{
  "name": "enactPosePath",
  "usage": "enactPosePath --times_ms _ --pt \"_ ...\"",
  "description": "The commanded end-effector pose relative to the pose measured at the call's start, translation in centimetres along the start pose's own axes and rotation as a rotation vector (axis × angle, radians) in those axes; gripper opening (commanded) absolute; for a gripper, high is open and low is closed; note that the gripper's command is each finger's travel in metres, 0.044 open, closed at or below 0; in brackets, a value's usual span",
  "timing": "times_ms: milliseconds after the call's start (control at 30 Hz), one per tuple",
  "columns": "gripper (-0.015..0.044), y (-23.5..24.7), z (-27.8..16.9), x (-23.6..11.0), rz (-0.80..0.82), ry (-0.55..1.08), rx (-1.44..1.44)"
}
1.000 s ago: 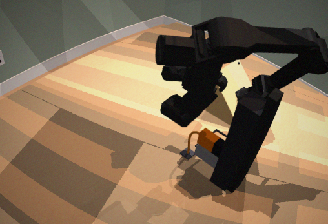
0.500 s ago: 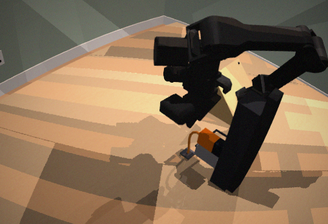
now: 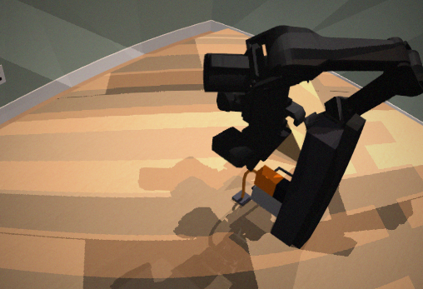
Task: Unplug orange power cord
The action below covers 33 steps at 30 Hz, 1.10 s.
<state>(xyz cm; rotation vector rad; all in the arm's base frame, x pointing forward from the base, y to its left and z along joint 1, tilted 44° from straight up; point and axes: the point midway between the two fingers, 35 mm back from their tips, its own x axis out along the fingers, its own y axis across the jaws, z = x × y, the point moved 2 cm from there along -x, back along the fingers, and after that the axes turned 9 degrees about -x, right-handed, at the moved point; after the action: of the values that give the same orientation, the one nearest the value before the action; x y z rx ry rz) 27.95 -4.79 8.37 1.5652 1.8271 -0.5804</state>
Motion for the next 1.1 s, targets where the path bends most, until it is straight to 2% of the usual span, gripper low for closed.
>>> enactPosePath --times_ms 0,300,1000,1067 --pt "0.0160 0.1 -1.0 0.0 0.000 0.001 -0.003" --pt "0.0160 0.2 -2.4 0.0 0.000 0.002 -0.003" --pt "0.0160 0.2 -2.4 1.2 0.000 0.002 -0.003" --pt "0.0107 0.3 -2.2 1.0 0.000 0.000 -0.003"
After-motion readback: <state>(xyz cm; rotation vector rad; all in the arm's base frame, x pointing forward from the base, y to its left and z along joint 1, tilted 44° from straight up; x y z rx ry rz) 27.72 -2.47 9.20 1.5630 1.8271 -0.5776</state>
